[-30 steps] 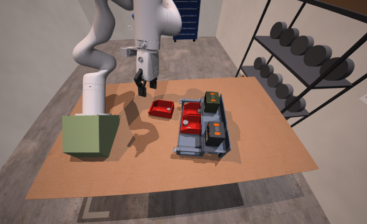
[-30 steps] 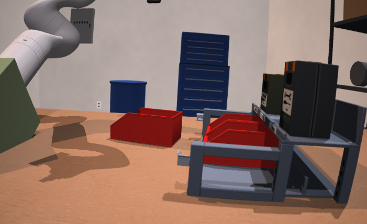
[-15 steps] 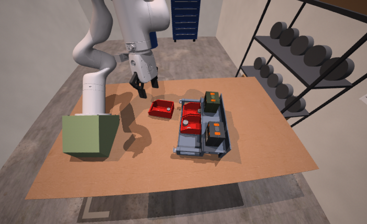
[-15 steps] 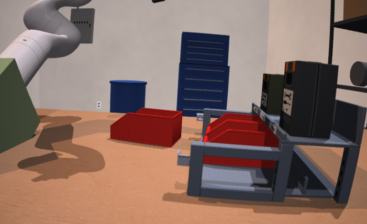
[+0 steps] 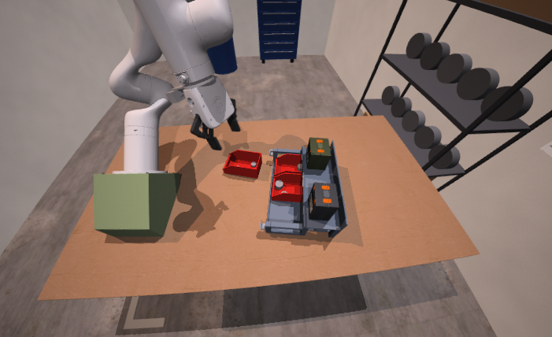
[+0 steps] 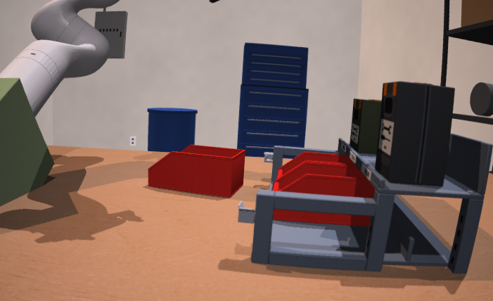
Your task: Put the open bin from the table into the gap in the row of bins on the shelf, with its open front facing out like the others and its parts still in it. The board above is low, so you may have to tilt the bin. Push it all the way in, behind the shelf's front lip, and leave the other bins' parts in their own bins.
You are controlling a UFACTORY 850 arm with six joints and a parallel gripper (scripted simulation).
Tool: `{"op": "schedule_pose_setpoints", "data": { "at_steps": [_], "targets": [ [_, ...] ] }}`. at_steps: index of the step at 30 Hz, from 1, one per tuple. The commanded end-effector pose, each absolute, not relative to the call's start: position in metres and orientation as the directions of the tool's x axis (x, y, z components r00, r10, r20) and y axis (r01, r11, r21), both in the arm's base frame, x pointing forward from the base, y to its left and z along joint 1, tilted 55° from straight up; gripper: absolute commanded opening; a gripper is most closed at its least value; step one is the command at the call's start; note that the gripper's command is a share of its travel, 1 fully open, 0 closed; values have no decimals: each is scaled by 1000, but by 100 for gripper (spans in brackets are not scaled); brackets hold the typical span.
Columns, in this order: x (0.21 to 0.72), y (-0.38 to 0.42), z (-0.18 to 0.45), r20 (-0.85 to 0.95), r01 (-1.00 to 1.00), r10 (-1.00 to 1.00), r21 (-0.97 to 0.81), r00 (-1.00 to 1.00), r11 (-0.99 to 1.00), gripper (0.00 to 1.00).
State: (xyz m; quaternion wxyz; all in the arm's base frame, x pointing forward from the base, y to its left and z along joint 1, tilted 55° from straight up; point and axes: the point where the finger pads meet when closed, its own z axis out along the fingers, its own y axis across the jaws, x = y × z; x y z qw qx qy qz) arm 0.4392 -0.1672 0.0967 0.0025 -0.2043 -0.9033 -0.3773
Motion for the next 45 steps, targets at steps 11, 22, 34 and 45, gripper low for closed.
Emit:
{"op": "schedule_pose_setpoints", "data": {
  "at_steps": [11, 22, 34, 45],
  "targets": [
    [442, -164, 96, 104, 416, 552, 773, -827, 479, 100],
    [442, -164, 96, 98, 422, 587, 789, -804, 446, 100],
    [443, -163, 95, 87, 425, 740, 861, -667, 281, 100],
    [443, -163, 95, 96, 396, 838, 906, -537, 149, 100]
  ]
}}
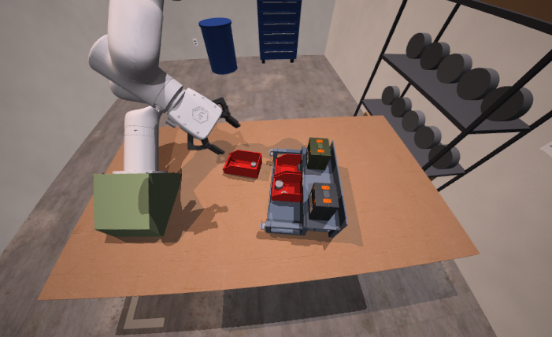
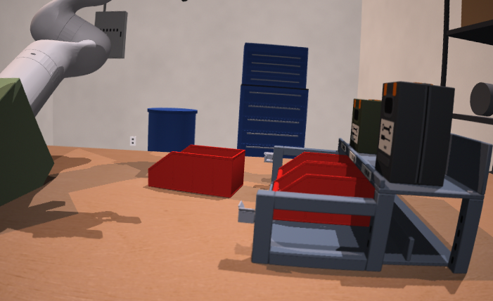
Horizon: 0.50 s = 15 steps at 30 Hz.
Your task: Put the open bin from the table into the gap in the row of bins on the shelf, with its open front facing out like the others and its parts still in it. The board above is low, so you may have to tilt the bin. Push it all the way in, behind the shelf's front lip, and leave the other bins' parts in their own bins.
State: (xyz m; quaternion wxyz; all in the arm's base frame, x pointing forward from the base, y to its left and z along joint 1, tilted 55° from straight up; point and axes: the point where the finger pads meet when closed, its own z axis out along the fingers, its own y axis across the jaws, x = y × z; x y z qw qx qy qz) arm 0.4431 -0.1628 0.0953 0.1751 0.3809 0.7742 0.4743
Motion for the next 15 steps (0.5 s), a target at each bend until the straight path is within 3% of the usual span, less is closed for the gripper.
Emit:
{"op": "schedule_pose_setpoints", "data": {
  "at_steps": [1, 15],
  "targets": [
    [444, -163, 95, 101, 383, 860, 916, -501, 116, 100],
    [444, -163, 95, 104, 379, 868, 920, -486, 103, 100]
  ]
}}
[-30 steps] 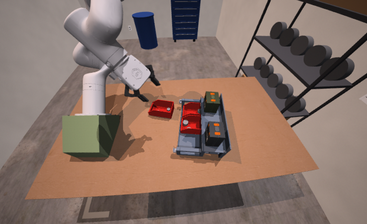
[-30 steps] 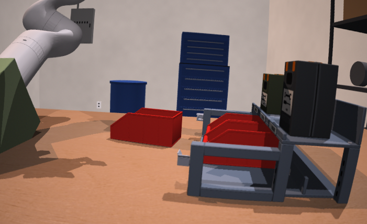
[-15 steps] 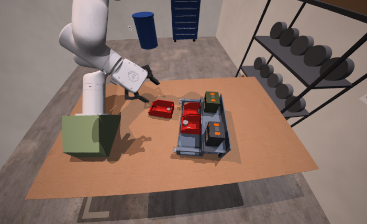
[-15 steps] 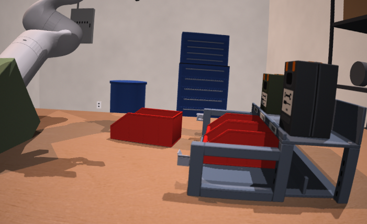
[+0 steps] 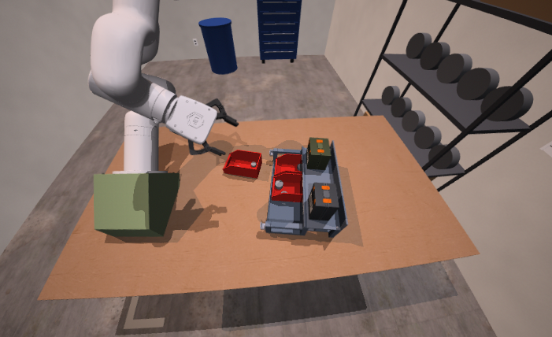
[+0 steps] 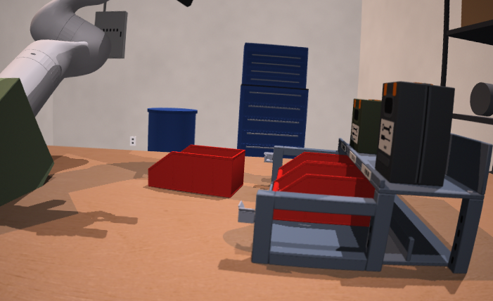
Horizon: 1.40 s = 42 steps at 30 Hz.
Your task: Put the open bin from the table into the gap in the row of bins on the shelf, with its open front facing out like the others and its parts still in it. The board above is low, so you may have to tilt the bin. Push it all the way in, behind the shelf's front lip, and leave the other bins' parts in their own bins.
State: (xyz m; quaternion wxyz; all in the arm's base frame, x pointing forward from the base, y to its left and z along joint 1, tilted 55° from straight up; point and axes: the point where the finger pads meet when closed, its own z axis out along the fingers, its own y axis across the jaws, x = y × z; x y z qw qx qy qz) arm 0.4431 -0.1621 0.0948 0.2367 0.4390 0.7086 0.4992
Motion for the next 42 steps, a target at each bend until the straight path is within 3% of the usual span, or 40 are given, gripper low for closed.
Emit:
{"op": "schedule_pose_setpoints", "data": {
  "at_steps": [1, 42],
  "targets": [
    [444, -163, 95, 105, 375, 873, 922, -477, 94, 100],
    [444, -162, 95, 107, 367, 882, 927, -458, 78, 100]
  ]
}}
